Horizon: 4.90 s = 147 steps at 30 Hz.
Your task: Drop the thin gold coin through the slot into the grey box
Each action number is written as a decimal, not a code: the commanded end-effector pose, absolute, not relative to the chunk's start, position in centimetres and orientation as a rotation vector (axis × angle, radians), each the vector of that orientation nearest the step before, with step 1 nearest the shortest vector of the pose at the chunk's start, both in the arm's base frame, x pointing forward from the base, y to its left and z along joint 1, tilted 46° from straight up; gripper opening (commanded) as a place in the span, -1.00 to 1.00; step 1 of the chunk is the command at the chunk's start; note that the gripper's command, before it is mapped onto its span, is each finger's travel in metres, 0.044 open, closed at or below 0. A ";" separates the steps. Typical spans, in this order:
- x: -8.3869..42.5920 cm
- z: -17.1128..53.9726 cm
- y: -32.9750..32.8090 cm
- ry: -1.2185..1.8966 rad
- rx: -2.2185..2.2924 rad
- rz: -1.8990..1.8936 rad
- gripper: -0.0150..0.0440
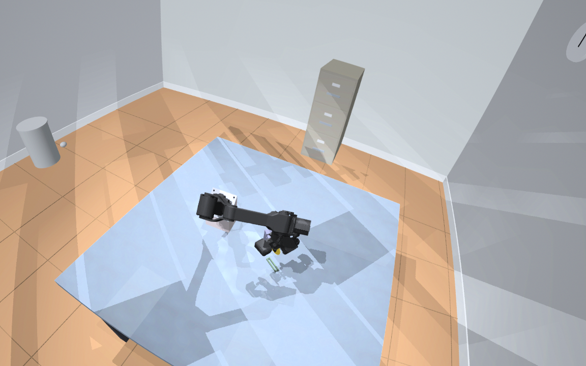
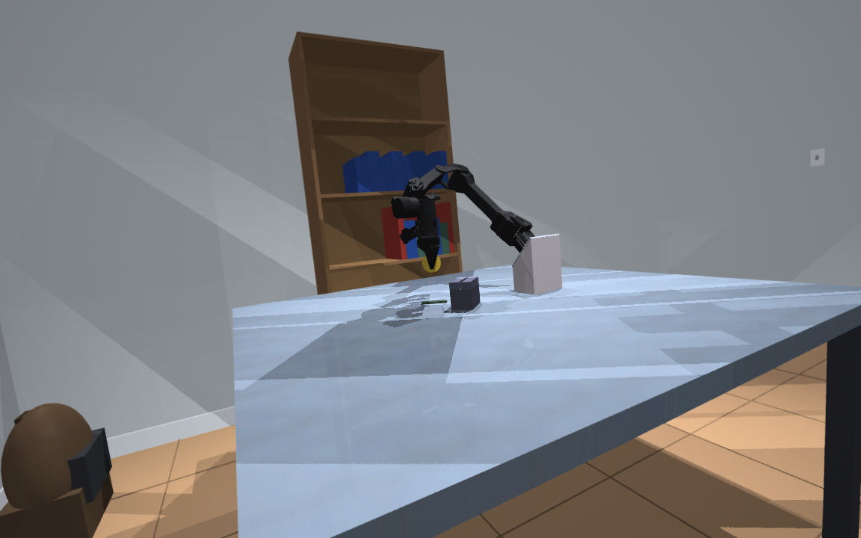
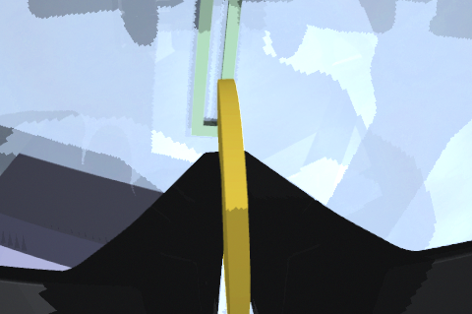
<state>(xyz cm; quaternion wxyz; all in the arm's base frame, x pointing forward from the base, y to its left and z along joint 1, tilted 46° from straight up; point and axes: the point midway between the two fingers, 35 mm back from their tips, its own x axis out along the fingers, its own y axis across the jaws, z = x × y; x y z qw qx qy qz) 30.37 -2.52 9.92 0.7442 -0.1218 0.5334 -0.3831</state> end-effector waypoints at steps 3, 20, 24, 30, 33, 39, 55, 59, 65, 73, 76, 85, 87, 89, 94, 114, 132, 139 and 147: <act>30.4 10.2 -2.5 1.240 -0.419 -0.732 -0.49; 30.1 10.4 -2.7 1.444 -0.890 -0.359 -0.49; 30.1 10.5 -2.8 1.482 -0.999 -0.263 -0.49; 30.0 10.5 -2.9 1.531 -1.162 -0.113 -0.49; 30.0 10.6 -2.9 1.551 -1.242 -0.035 -0.49; 30.0 10.6 -2.9 1.561 -1.282 0.004 -0.49; 29.5 7.9 -0.3 1.557 -1.291 0.032 -0.49; 29.3 7.2 0.4 1.556 -1.297 0.041 -0.49; 28.9 6.2 1.4 1.556 -1.291 0.040 -0.49; 28.2 4.8 2.8 1.557 -1.284 0.035 -0.49; 27.9 4.2 3.3 1.557 -1.282 0.033 -0.49; 27.0 2.6 4.6 1.560 -1.279 0.020 -0.49; 26.7 2.2 4.9 1.560 -1.279 0.017 -0.49; 26.5 1.9 5.1 1.561 -1.278 0.013 -0.49; 26.3 1.6 5.4 1.561 -1.279 0.009 -0.48; 26.1 1.5 5.4 1.559 -1.278 0.009 -0.49; 26.1 1.4 5.4 1.561 -1.281 0.006 -0.49; 26.3 1.1 5.1 1.561 -1.284 0.009 -0.49; 26.3 0.8 4.7 1.562 -1.286 0.011 -0.49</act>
